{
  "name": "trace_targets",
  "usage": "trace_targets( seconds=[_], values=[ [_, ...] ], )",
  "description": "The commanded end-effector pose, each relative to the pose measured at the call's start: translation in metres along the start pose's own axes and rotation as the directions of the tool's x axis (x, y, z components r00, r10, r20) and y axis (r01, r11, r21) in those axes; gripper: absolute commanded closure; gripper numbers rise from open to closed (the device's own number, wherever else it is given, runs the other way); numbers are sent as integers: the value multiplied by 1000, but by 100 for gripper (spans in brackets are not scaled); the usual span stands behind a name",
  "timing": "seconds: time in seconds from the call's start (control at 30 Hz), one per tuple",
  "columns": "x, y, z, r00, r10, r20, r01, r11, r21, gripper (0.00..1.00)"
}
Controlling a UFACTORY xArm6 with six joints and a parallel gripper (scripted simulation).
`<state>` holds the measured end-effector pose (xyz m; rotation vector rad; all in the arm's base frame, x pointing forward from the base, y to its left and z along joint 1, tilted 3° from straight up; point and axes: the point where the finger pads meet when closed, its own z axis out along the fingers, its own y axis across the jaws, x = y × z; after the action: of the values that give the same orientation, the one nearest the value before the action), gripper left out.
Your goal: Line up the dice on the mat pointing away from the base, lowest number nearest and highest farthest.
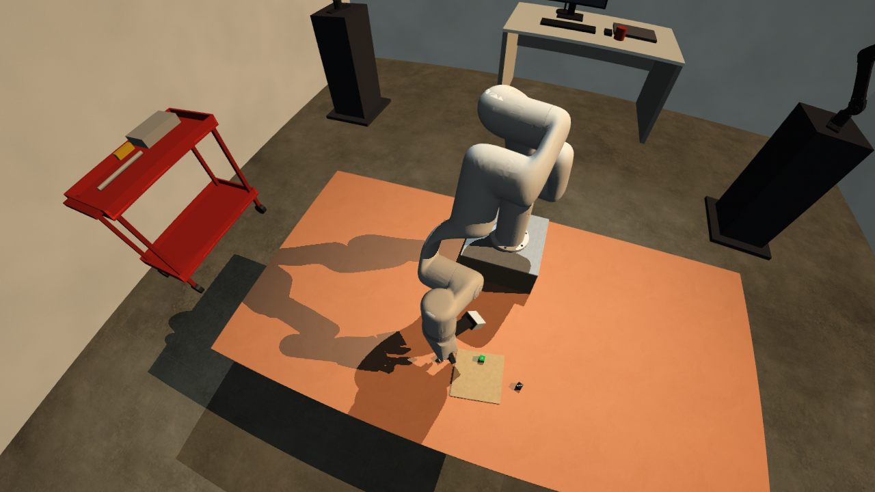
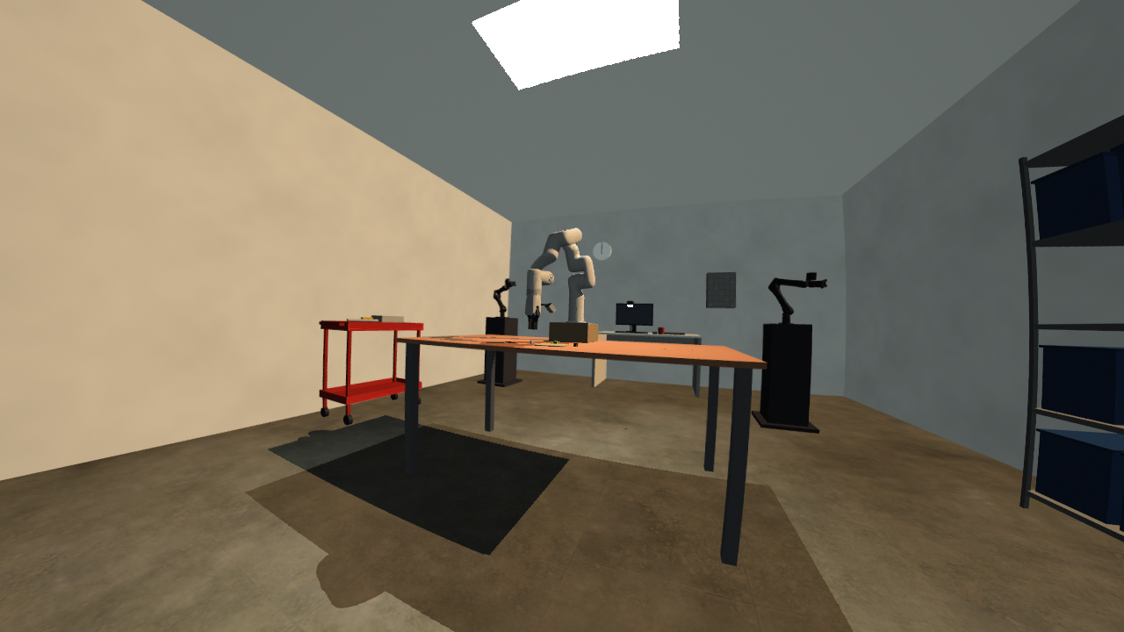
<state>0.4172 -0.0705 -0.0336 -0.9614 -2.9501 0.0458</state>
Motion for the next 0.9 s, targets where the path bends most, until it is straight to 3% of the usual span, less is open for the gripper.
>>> trace_targets(
  seconds=[0.0,0.87],
  values=[
    [-1,1,-1,1000,0,4,0,1000,-2,69],
    [-2,1,17,1000,0,3,0,1000,-2,69]
  ],
)
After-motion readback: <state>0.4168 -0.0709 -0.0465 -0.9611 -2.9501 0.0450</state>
